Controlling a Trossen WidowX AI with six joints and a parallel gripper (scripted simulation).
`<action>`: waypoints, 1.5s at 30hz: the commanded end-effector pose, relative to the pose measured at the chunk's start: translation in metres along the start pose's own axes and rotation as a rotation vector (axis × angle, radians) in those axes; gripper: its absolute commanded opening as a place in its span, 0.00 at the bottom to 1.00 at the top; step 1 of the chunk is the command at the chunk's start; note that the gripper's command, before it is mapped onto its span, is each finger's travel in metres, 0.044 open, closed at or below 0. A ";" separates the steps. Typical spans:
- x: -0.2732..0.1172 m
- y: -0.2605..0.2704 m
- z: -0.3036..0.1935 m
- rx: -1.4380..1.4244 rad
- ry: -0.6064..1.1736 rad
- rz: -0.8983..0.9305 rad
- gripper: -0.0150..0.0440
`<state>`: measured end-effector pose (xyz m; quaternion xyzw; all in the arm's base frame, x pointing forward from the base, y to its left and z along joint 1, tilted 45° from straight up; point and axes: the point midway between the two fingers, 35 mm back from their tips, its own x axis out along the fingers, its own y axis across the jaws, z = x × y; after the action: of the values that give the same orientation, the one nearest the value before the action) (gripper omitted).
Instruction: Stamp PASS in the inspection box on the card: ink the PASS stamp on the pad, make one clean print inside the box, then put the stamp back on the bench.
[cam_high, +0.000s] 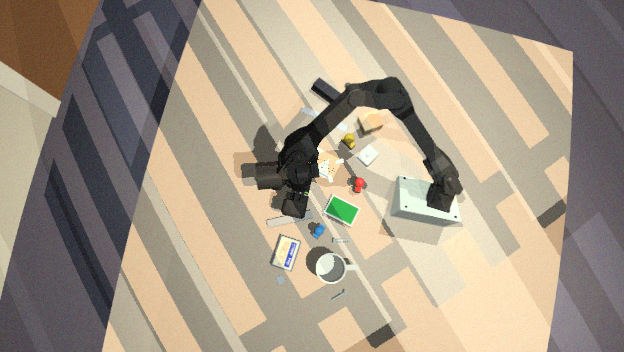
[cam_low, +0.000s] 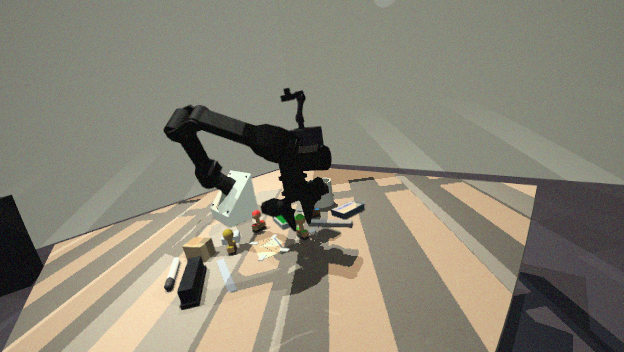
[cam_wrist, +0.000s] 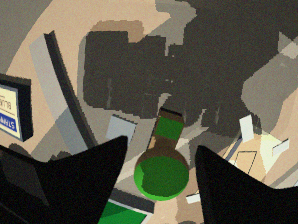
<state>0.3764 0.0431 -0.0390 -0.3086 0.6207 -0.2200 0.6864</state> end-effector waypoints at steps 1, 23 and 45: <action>0.007 0.000 -0.003 -0.010 0.007 -0.008 0.64; 0.004 0.000 -0.001 -0.001 0.004 -0.001 0.25; -0.007 0.000 0.000 -0.001 0.004 0.000 0.25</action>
<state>0.3750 0.0464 -0.0353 -0.3125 0.6218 -0.2200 0.6836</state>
